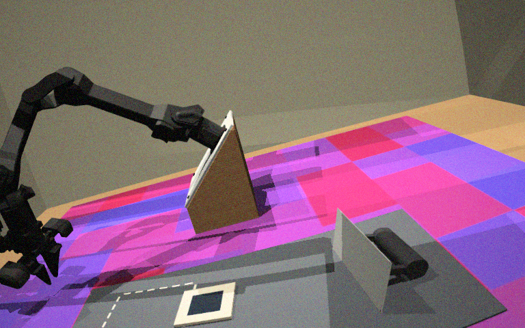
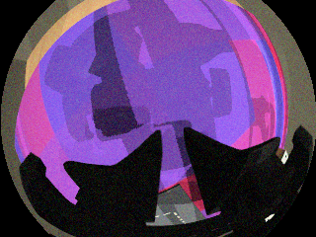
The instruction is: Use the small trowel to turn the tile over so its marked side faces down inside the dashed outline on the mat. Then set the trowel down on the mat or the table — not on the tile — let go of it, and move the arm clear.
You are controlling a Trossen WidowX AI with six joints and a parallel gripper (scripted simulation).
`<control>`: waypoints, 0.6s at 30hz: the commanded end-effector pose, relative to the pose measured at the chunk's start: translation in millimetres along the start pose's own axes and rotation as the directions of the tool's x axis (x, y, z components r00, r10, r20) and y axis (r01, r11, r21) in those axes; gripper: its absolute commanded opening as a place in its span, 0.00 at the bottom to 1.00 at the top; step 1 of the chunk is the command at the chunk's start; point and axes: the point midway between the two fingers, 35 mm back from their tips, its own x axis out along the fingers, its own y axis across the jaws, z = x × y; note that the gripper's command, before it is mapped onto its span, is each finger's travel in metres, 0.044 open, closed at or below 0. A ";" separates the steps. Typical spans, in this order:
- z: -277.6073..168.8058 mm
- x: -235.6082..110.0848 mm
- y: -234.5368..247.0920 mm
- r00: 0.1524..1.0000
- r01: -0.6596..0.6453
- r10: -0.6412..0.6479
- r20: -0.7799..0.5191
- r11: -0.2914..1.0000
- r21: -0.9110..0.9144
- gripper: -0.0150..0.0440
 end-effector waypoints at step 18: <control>-337.5 -107.7 45.9 0.947 -0.172 0.088 -0.308 0.951 -0.258 0.42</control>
